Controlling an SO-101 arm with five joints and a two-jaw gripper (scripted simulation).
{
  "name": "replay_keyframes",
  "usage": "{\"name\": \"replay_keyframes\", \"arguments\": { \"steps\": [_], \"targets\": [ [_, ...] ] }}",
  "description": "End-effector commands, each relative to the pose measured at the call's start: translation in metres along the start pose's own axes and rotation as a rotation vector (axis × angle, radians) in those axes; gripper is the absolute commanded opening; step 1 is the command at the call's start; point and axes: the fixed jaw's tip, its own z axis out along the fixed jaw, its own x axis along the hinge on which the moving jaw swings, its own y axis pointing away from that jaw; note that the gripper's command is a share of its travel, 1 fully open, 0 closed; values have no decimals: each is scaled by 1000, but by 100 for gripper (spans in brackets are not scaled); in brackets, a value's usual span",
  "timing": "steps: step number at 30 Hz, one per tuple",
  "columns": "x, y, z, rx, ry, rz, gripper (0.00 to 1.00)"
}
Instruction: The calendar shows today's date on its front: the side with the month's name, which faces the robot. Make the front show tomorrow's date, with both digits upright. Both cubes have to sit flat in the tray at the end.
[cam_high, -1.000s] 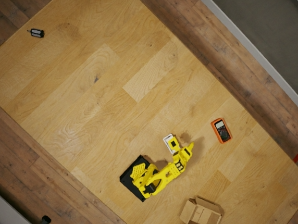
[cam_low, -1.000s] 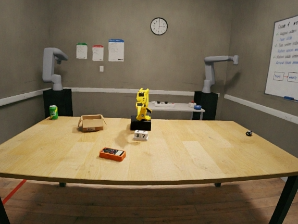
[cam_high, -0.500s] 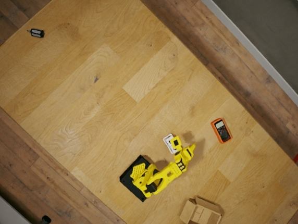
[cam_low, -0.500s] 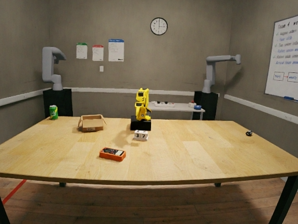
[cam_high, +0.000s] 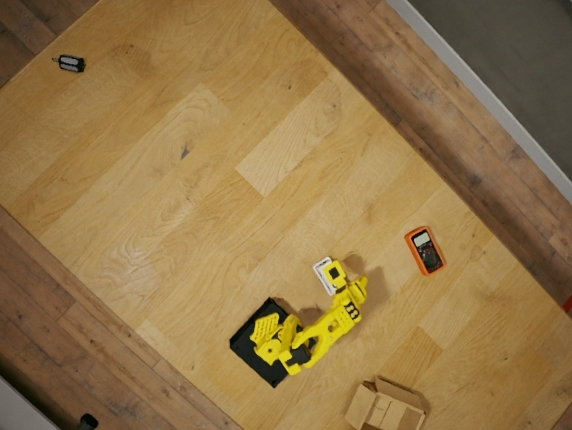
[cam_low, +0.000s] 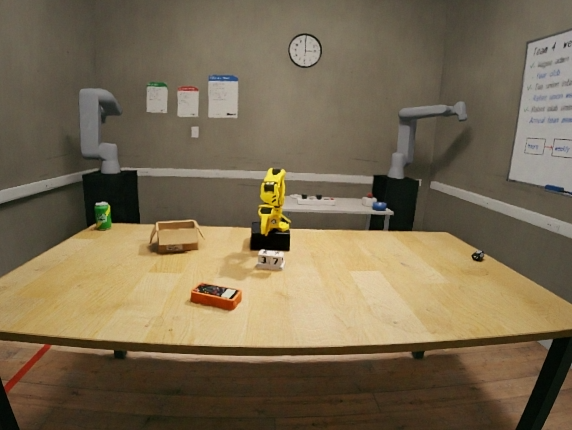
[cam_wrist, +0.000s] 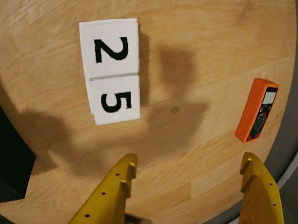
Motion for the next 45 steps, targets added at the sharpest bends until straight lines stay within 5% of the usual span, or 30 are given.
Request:
{"name": "replay_keyframes", "arguments": {
  "steps": [1, 7, 12, 45],
  "targets": [
    [1, 6, 8, -62, 2, 20, 35],
    [1, 30, 26, -231, 3, 20, 35],
    [1, 41, 32, -302, 3, 20, 35],
    [1, 40, 34, -318, 6, 41, 35]
  ]
}}
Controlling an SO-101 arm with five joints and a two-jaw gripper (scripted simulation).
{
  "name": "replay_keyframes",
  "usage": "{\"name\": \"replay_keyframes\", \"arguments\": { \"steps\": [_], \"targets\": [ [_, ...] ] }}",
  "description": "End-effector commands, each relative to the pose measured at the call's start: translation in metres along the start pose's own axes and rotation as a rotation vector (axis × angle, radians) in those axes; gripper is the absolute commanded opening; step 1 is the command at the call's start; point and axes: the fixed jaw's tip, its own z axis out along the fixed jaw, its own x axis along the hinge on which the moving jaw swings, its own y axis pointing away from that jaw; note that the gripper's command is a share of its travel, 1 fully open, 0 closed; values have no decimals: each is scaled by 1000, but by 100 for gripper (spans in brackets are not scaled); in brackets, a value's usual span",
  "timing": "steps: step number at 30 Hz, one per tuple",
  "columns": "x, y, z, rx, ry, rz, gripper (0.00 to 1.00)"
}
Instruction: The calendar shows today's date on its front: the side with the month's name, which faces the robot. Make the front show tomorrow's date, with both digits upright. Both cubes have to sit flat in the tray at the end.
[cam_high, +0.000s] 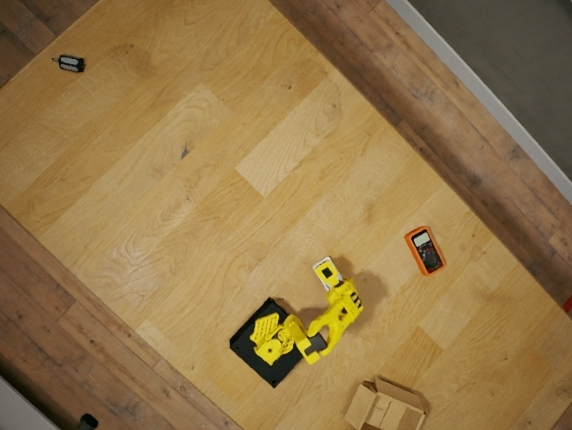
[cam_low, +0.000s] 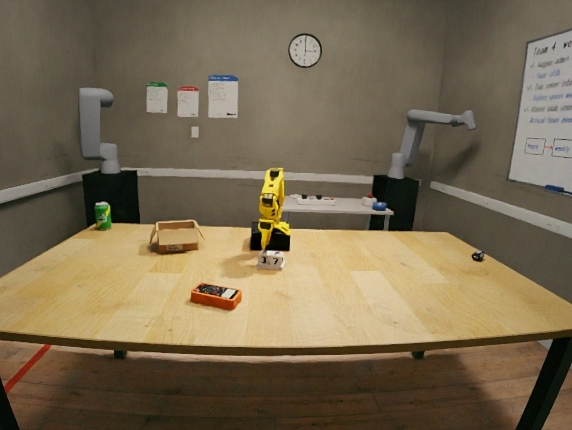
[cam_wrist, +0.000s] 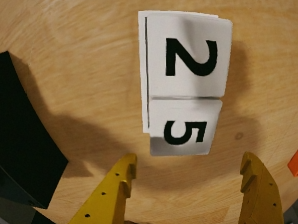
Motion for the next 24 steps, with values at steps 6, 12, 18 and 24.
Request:
{"name": "replay_keyframes", "arguments": {
  "steps": [6, 12, 18, 24],
  "targets": [
    [1, 0, 0, -10, -1, 21, 35],
    [1, 0, 1, -10, -1, 21, 35],
    [1, 0, 4, -10, -1, 21, 35],
    [1, -1, 9, -10, -1, 21, 35]
  ]
}}
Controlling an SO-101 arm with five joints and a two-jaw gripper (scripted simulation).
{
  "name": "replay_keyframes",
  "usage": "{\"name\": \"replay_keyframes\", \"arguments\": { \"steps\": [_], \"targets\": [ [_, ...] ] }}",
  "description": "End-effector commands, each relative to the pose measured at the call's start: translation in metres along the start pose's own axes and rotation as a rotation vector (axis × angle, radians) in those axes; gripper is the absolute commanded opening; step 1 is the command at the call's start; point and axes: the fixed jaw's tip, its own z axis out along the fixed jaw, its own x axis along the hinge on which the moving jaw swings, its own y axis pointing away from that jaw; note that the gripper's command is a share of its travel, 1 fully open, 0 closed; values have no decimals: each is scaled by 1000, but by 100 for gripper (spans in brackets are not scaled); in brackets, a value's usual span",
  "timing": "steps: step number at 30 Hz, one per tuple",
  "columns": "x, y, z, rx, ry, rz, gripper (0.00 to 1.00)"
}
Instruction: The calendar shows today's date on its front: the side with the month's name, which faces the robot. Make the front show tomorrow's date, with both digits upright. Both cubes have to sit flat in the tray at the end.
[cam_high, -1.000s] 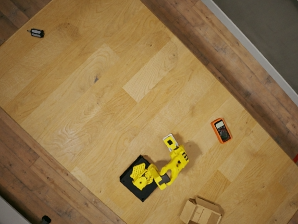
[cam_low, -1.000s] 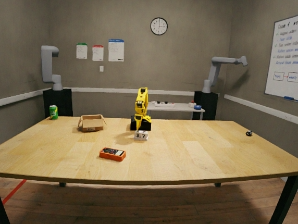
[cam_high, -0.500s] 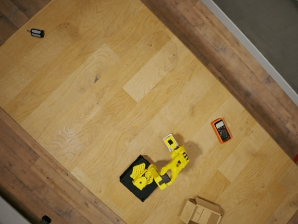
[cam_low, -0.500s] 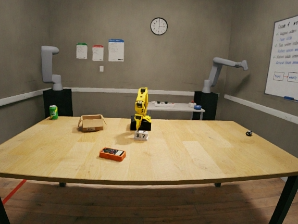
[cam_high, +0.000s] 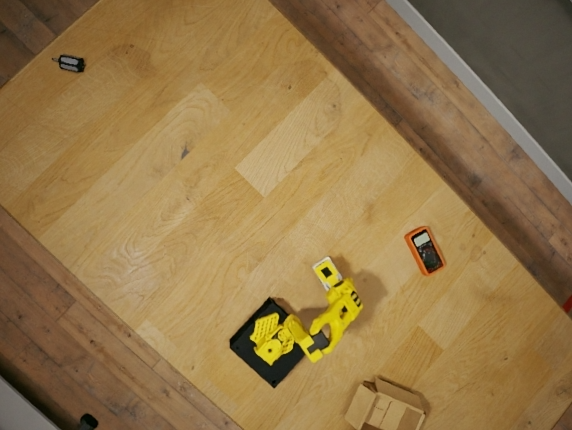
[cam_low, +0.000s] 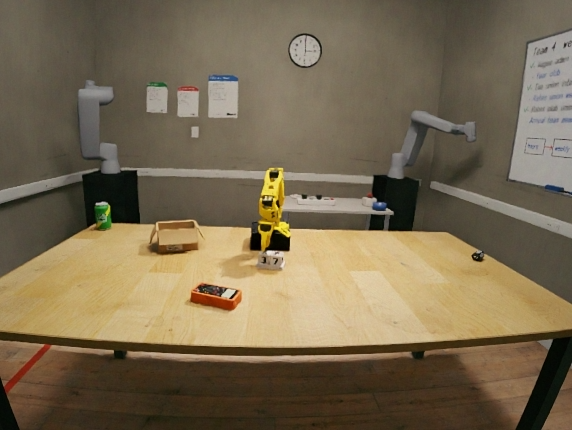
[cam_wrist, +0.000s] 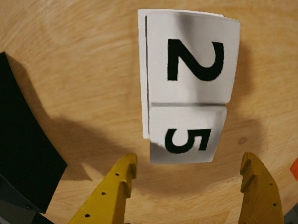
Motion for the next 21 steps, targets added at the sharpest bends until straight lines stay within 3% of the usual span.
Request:
{"name": "replay_keyframes", "arguments": {
  "steps": [1, 21],
  "targets": [
    [1, -1, 4, 1, -1, 20, 35],
    [1, 0, 30, 1, -1, 20, 35]
  ]
}}
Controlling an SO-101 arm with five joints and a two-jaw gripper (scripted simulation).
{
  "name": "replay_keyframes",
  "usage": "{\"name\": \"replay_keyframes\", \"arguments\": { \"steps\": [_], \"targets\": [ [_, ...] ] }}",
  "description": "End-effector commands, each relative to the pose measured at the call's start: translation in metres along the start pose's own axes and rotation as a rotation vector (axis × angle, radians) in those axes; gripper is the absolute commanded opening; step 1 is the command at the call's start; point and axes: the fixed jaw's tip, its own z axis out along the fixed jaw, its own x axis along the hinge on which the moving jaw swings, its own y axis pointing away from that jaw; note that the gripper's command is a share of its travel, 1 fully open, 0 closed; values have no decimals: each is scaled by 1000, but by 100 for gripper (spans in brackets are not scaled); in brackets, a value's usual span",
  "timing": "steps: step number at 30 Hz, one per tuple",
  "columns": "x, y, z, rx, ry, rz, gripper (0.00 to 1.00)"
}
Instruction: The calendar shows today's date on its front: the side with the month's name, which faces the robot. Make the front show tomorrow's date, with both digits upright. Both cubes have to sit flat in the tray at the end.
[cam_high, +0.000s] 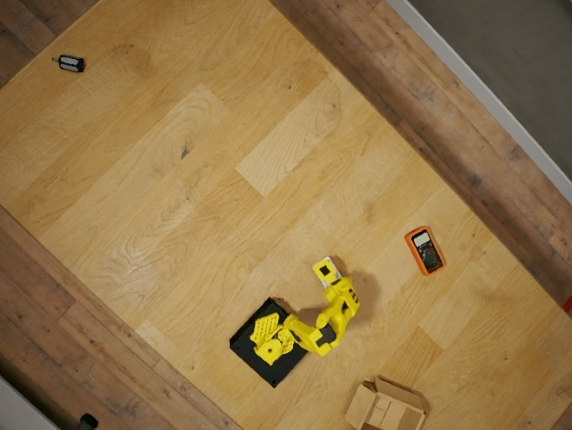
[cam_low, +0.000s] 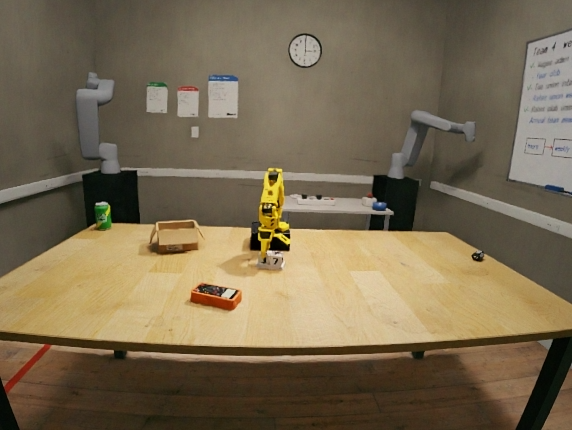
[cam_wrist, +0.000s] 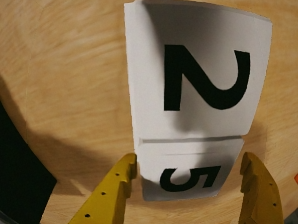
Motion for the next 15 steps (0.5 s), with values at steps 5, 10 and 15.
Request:
{"name": "replay_keyframes", "arguments": {
  "steps": [5, 10, 15],
  "targets": [
    [1, 4, 8, -12, -1, 19, 35],
    [1, 4, 9, -12, -1, 19, 35],
    [1, 4, 9, -12, -1, 19, 35]
  ]
}}
